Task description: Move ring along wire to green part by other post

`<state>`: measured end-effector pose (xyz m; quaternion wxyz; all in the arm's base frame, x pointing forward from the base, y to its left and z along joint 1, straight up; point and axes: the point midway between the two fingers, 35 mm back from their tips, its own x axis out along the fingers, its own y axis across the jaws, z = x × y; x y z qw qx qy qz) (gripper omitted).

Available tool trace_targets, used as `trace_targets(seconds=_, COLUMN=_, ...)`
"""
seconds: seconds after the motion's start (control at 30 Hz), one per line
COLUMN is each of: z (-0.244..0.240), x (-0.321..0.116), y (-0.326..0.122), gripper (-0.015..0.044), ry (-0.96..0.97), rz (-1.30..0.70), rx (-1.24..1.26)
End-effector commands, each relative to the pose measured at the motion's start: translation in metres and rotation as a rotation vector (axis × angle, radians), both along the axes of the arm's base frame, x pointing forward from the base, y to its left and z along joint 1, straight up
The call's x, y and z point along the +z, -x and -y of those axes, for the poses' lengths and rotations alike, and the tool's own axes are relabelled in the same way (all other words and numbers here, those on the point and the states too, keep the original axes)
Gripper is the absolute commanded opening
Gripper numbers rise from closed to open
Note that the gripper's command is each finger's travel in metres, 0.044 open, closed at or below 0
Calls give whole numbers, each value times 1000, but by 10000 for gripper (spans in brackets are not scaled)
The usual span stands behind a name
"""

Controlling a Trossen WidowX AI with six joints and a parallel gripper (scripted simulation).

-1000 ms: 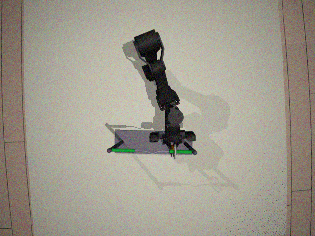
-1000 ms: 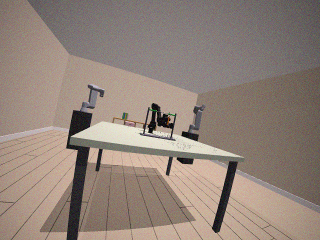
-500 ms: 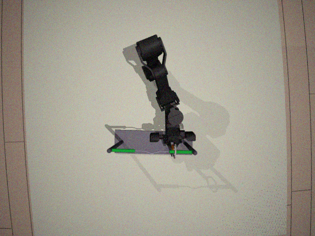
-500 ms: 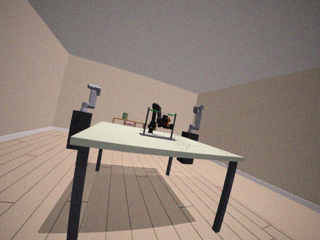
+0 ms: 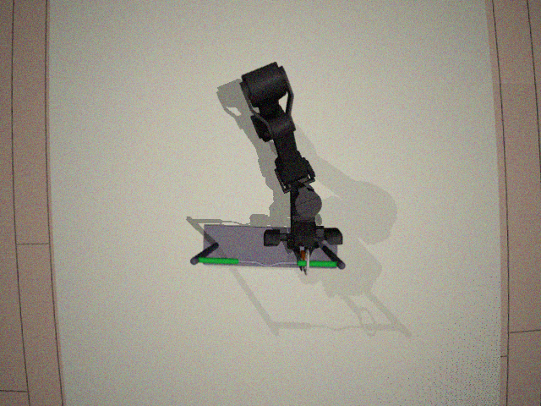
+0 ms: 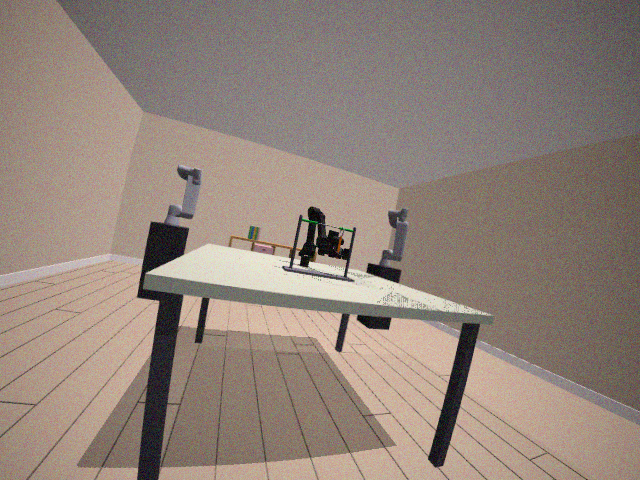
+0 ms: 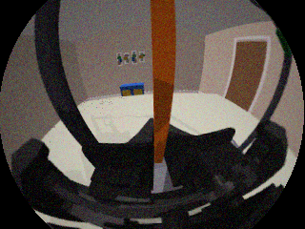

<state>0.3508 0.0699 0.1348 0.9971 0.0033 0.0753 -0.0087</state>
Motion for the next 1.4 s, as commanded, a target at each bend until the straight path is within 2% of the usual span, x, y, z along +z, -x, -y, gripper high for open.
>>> trace_targets(seconds=0.0, z=1, x=-1, y=1, gripper=-150, ry=-4, rz=-2, rx=-5)
trace_targets(seconds=0.07, z=1, x=-1, y=1, gripper=-150, ry=-4, rz=-2, rx=-5)
trace_targets(seconds=0.47, z=0, x=0, y=1, gripper=160, ry=0, rz=0, rx=0)
trace_targets(seconds=1.17, z=-1, x=6, y=48, gripper=160, ry=-4, rz=-6, rx=-5)
trace_targets(seconds=1.37, z=-1, x=6, y=50, gripper=160, ry=-4, rz=-6, rx=-5)
